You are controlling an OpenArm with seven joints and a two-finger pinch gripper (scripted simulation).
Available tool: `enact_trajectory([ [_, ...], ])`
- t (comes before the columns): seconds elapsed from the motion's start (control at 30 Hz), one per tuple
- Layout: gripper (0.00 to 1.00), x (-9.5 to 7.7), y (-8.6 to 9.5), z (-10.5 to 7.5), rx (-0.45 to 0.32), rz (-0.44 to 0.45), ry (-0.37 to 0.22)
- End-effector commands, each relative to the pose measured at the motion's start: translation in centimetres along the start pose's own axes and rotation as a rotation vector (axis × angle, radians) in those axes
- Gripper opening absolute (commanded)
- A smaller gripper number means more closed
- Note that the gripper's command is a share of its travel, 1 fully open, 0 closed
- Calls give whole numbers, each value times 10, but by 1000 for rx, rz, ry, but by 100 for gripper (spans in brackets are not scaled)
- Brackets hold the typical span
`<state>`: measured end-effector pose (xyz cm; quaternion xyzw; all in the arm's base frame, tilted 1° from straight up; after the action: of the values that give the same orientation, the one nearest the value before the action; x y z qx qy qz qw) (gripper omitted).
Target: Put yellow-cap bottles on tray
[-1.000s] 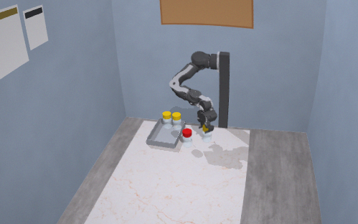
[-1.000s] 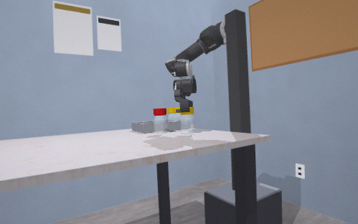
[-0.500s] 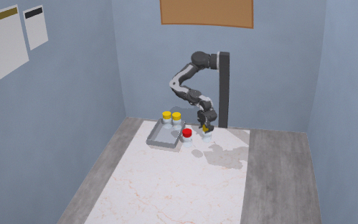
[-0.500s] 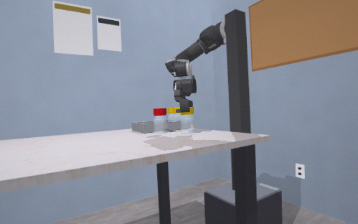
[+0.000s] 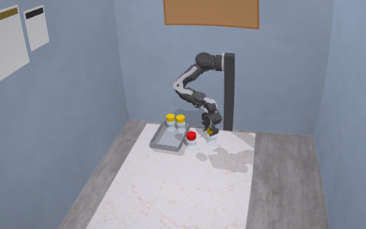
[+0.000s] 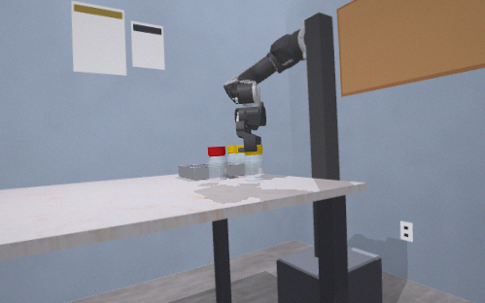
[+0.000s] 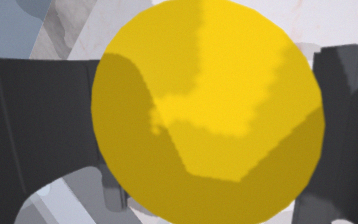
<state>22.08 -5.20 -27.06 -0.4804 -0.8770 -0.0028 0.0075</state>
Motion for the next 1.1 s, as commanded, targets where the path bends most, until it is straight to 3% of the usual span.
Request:
enact_trajectory([
  [0.0, 0, 0, 1, -1, -4, 0, 1],
  [0.77, 0, 0, 1, -1, -4, 0, 1],
  [1.07, 0, 0, 1, -28, -3, -1, 1],
])
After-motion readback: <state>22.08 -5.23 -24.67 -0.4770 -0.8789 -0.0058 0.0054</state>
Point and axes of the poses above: the point where the finger pads meet when closed, its own z axis out along the fingers, its own y axis across the jaws, x = y × z, the point moved 7 cm from there along -z, back along the fingers, and after that the axes turned 12 degrees about z, right-handed, at the moved point
